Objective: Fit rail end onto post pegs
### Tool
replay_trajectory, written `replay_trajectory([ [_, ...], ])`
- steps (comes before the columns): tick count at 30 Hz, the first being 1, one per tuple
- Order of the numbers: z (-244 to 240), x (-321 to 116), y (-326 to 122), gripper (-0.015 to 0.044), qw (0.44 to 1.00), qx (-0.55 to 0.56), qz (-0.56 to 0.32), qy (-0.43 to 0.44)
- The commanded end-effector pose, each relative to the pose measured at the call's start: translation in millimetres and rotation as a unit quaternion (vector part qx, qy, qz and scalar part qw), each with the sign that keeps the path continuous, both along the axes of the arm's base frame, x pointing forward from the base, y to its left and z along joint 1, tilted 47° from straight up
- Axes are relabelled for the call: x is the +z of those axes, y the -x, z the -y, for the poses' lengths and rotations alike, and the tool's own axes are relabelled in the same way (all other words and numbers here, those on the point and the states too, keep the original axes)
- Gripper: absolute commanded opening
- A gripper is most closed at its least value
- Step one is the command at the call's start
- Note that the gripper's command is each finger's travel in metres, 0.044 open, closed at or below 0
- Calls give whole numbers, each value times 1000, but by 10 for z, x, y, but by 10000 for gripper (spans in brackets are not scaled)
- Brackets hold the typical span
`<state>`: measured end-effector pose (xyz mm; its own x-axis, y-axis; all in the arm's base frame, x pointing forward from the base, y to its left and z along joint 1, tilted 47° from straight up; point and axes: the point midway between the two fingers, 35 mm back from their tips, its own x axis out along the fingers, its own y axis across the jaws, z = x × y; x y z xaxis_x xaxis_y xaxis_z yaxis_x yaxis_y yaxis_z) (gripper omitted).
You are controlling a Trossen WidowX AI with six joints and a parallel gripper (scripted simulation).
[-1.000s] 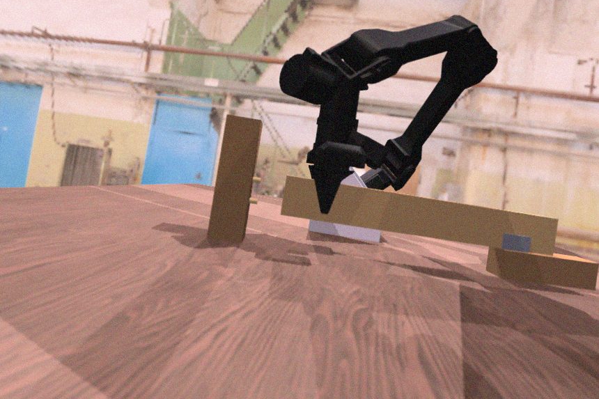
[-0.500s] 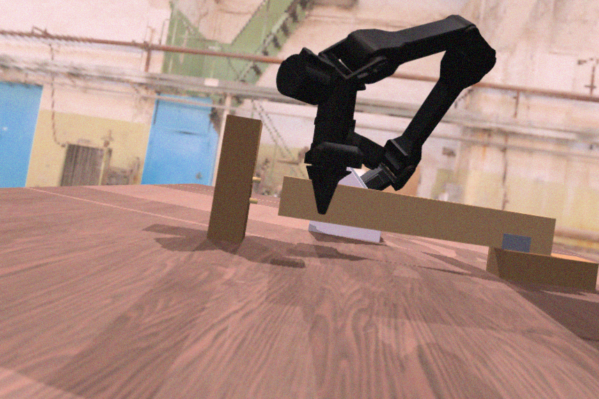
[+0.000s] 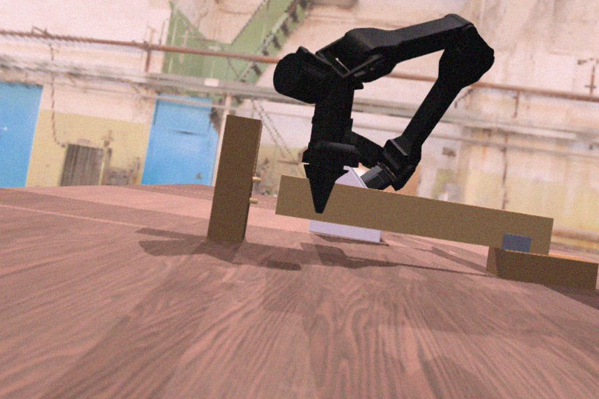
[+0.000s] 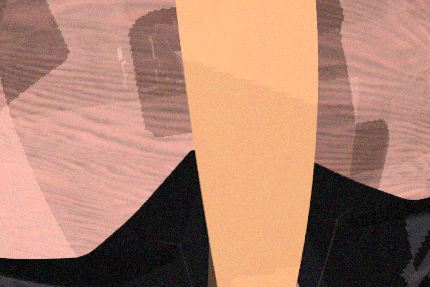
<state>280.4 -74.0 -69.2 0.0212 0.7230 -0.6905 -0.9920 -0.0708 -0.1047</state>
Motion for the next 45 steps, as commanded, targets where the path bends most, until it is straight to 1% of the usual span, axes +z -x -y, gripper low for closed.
replay_trajectory([
  [1,39,-6,-12,0,1000,-1,3,3],
  [45,126,-100,-29,0,1000,-1,3,3],
])
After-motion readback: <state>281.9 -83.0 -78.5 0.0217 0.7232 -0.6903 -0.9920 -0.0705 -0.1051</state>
